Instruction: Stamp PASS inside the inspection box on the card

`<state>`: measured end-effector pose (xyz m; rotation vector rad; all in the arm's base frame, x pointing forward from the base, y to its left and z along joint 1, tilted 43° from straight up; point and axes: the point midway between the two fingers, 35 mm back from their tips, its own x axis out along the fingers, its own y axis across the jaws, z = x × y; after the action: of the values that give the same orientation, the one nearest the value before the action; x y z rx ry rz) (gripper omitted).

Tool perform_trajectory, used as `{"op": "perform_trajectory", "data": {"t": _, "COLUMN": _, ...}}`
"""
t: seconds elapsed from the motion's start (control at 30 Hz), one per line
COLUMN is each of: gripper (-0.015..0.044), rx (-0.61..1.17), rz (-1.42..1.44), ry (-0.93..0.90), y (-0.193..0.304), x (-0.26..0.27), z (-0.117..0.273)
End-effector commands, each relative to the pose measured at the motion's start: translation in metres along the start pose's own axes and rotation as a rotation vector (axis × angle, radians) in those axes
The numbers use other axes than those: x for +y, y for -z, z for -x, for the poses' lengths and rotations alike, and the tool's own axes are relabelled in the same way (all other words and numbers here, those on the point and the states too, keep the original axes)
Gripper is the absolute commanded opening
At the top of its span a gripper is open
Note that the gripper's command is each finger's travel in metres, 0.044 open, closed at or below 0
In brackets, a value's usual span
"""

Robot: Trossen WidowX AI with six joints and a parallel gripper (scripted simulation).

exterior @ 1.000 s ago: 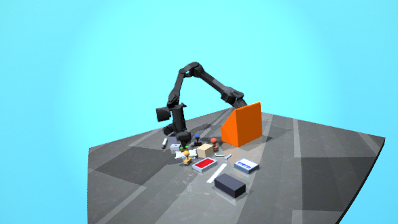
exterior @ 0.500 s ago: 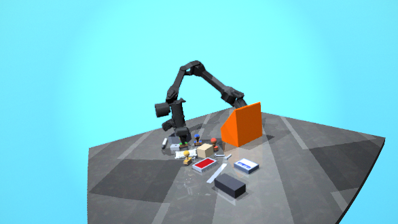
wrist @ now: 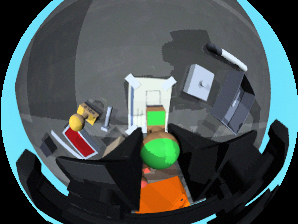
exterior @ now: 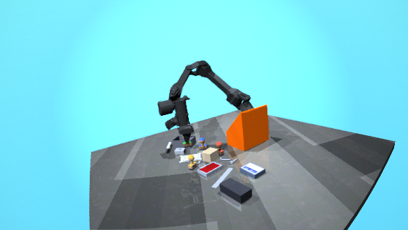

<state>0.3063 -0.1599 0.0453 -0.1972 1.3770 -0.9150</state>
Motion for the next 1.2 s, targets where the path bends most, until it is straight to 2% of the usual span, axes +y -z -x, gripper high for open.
{"op": "perform_trajectory", "data": {"t": 0.0, "gripper": 0.0000, "rx": -0.006, "rz": -0.009, "ry": 0.004, "y": -0.001, "x": -0.002, "z": 0.009}}
{"op": "perform_trajectory", "data": {"t": 0.17, "gripper": 0.0000, "rx": -0.006, "rz": -0.009, "ry": 0.001, "y": 0.000, "x": 0.003, "z": 0.010}}
{"op": "perform_trajectory", "data": {"t": 0.47, "gripper": 0.0000, "rx": -0.001, "rz": -0.005, "ry": -0.037, "y": 0.029, "x": 0.065, "z": 0.013}}
{"op": "perform_trajectory", "data": {"t": 1.17, "gripper": 0.0000, "rx": 0.013, "rz": -0.002, "ry": -0.043, "y": 0.132, "x": 0.165, "z": 0.014}}
